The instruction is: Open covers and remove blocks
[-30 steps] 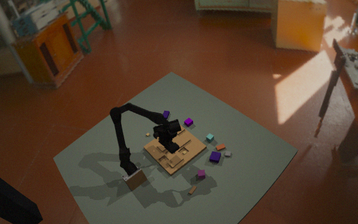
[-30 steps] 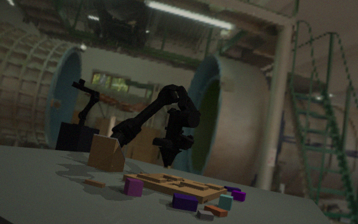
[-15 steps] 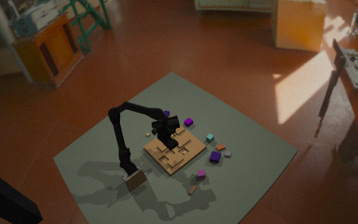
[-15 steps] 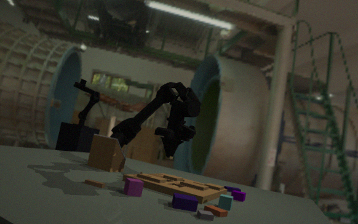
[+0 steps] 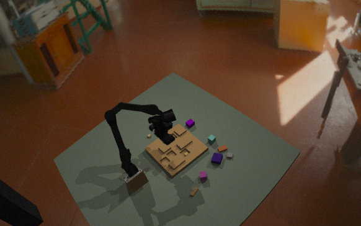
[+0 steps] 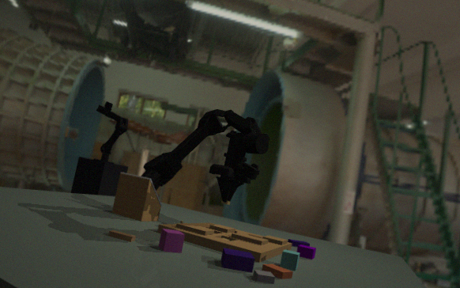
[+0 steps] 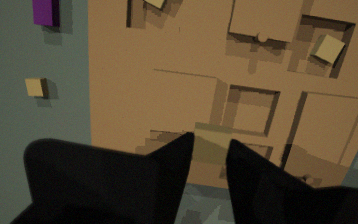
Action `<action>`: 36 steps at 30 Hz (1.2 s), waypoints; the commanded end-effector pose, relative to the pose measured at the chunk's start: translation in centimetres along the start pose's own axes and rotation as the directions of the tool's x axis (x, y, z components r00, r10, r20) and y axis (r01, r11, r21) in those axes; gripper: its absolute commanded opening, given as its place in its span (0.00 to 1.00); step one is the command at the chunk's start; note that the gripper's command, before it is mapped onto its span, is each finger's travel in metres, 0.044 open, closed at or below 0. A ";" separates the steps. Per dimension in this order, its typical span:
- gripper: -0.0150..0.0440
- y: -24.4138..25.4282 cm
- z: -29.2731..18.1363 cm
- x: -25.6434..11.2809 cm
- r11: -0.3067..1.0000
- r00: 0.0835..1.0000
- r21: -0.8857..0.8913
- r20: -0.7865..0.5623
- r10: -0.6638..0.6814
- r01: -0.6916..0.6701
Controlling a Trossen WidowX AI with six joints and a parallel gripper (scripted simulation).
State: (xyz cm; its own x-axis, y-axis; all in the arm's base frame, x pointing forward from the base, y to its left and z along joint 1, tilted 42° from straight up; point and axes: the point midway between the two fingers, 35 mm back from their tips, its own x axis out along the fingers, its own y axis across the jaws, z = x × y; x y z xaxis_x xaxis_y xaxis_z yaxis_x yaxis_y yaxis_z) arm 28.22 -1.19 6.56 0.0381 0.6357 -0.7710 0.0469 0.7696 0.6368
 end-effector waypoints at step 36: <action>0.39 14.7 -3.7 -0.5 1.000 1.000 0.002 0.009 0.013 -0.013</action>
State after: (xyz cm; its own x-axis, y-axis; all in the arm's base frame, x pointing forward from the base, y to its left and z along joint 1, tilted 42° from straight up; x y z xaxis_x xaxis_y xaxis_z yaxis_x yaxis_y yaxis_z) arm 25.75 9.15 15.53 0.0504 0.6359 -0.7701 0.0443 0.7689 0.6378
